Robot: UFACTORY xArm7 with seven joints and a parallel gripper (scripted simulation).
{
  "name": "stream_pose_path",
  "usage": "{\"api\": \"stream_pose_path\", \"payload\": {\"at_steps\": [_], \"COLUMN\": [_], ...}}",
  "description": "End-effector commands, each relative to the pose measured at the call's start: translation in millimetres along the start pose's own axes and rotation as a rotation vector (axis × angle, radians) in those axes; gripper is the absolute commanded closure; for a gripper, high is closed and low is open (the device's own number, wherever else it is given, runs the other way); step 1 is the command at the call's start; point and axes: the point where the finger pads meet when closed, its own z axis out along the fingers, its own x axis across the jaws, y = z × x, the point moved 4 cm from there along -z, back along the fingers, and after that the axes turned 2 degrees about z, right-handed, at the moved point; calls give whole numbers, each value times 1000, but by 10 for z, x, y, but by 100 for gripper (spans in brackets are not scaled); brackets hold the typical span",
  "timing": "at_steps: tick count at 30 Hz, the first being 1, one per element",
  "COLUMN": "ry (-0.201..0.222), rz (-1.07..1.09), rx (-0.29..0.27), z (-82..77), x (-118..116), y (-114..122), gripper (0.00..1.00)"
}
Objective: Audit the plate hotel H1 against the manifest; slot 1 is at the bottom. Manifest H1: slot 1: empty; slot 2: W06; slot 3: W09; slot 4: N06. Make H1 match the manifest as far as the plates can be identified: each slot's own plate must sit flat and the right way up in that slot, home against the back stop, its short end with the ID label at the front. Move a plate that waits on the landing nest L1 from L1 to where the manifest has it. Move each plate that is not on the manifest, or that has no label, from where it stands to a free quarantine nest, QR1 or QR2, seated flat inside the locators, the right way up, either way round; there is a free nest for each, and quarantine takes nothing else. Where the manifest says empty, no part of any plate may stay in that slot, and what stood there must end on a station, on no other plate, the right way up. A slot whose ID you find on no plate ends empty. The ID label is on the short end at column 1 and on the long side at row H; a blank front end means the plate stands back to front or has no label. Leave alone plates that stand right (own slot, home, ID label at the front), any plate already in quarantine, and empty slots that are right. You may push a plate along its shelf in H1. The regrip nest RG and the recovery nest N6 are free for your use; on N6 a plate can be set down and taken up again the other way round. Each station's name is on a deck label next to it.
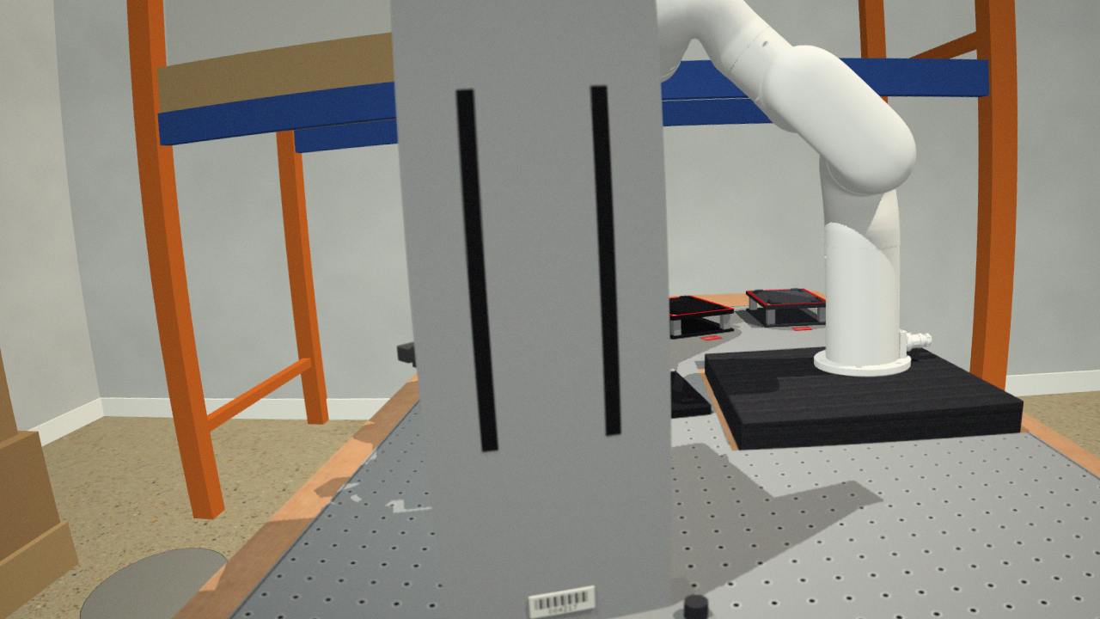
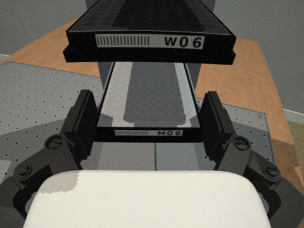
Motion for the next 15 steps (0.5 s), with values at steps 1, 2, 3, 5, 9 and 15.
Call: {"api": "stream_pose_path", "payload": {"at_steps": [1,2,3,5,9,15], "ry": [0,0,0,0,0,0], "rz": [-4,-4,-4,-4,-4,-4], "rx": [0,0,0,0,0,0], "z": [-13,-30,-46,-81,-147,-214], "x": [8,8,7,8,8,8], "y": [-17,-17,-17,-17,-17,-17], "gripper": [100,100,100,100,100,100]}}
